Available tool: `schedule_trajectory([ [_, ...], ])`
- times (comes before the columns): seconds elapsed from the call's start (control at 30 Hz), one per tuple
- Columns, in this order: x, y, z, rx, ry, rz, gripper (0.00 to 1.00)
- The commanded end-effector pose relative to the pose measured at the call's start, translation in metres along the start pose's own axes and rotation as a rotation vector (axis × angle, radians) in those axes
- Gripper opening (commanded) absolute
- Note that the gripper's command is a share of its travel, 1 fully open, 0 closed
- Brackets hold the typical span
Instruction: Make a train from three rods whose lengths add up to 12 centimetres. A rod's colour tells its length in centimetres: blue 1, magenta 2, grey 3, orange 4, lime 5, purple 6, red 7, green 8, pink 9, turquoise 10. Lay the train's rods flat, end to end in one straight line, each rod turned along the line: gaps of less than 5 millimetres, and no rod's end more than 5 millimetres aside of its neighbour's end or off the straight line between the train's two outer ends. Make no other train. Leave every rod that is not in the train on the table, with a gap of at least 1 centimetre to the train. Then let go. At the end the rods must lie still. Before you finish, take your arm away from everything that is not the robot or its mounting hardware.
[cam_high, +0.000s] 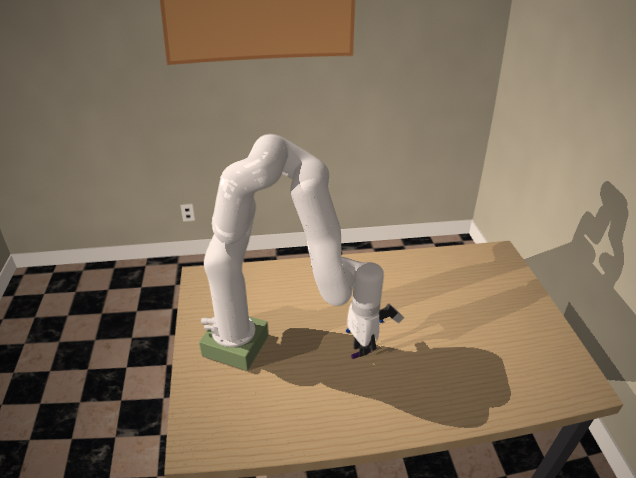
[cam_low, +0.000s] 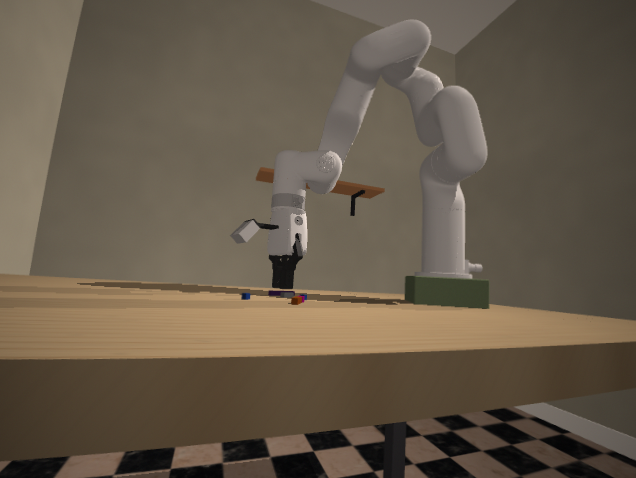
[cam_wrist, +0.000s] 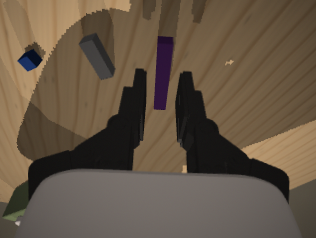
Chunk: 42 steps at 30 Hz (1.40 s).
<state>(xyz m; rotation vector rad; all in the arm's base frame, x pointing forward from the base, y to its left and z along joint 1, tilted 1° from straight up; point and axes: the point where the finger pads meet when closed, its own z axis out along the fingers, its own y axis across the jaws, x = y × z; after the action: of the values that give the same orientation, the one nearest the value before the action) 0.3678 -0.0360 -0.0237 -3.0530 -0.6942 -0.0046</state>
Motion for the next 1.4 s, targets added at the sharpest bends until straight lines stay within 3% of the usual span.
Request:
schedule_trajectory([
  [0.0, 0.001, 0.001, -0.001, -0.002, 0.003, 0.000, 0.24],
  [1.37, 0.001, 0.001, 0.013, -0.002, 0.003, 0.000, 0.24],
])
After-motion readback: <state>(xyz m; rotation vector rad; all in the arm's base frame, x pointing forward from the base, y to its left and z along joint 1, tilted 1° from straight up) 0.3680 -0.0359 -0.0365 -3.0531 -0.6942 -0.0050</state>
